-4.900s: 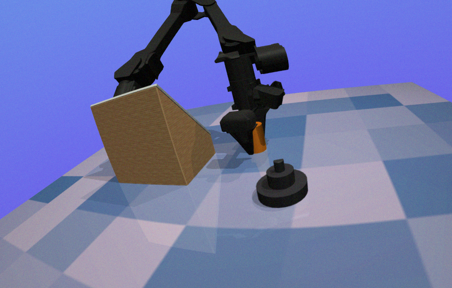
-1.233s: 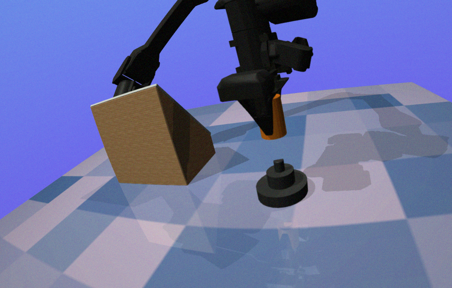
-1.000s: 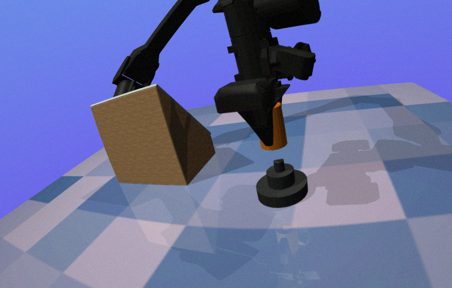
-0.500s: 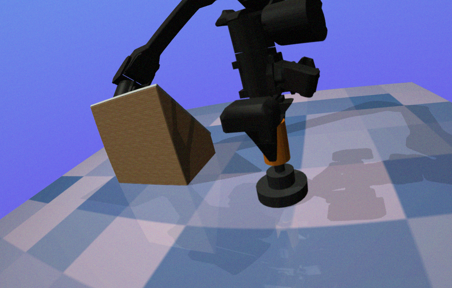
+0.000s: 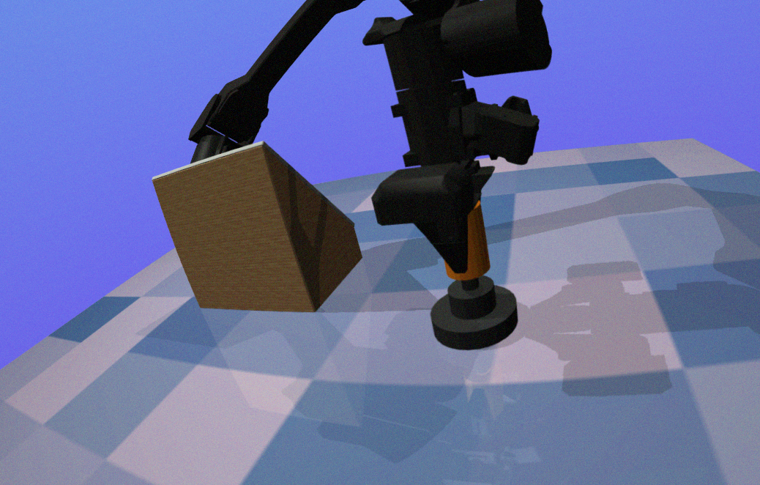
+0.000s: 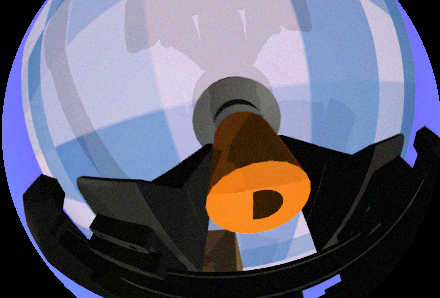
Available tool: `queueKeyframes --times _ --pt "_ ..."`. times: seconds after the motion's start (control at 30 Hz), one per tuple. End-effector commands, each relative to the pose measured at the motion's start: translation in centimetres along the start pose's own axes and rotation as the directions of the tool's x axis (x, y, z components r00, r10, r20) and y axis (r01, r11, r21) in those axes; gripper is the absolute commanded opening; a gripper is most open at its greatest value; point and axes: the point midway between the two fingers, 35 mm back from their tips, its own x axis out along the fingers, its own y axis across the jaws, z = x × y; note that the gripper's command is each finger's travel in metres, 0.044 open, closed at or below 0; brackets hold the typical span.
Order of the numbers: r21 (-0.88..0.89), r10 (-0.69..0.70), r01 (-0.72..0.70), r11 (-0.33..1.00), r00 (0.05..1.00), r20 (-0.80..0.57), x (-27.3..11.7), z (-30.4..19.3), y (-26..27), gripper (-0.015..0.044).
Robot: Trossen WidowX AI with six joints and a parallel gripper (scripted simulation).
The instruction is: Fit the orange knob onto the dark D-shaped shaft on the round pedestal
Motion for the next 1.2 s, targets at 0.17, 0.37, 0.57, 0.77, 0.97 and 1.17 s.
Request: queueKeyframes --times 0.17,0.37,0.57,0.77,0.97,1.17 --pt "-0.007 0.004 -0.004 1.0 1.0 0.002 -0.39 -0.1 0.2 0.0" --pt "-0.196 0.004 -0.003 0.981 1.0 0.002 -0.36 -0.06 0.05 0.0" --pt "-0.206 0.004 -0.003 0.979 1.0 0.002 -0.03 0.03 -0.04 0.0" --pt "-0.206 0.004 -0.003 0.979 1.0 0.002 0.07 0.06 0.08 0.0" --pt "-0.212 0.004 -0.003 0.977 1.0 0.002 0.13 0.06 0.08 0.0" --pt "-0.235 0.004 -0.003 0.972 1.0 0.002 0.2 0.06 0.08 0.0"
